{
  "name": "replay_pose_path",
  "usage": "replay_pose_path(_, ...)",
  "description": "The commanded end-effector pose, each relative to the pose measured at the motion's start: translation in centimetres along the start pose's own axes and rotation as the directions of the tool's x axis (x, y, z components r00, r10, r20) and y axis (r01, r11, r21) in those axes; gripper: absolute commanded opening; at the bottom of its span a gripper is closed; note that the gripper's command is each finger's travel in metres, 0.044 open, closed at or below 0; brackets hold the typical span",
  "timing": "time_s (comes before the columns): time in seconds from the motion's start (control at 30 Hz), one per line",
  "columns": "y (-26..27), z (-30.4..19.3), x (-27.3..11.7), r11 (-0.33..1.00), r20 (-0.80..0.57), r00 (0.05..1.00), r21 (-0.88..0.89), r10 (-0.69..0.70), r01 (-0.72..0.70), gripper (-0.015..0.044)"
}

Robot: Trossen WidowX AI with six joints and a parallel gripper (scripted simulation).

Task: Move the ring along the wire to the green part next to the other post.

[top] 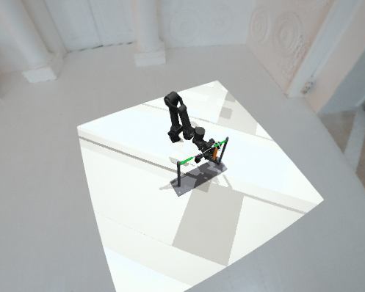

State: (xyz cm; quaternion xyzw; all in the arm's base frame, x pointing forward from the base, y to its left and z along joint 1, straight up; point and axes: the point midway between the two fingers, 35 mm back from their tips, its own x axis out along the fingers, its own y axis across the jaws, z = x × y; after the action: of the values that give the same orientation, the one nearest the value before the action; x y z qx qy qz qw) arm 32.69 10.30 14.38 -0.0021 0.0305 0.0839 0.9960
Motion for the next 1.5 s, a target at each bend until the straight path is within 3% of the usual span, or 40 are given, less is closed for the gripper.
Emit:
replay_pose_path(0.0, 0.0, 0.0, 0.0, 1.0, 0.0, 1.0, 0.0, 0.0, 0.0, 0.0034)
replay_pose_path(0.17, 0.0, 0.0, -0.1, 1.0, 0.0, 1.0, 0.0, 0.0, 0.0, 0.016)
replay_pose_path(0.93, 0.0, 0.0, -4.9, 1.0, -0.004, 1.0, 0.004, -0.006, 0.006, 0.016)
replay_pose_path(1.47, 0.0, -0.1, -5.0, 1.0, -0.004, 1.0, 0.004, -0.006, 0.006, 0.016)
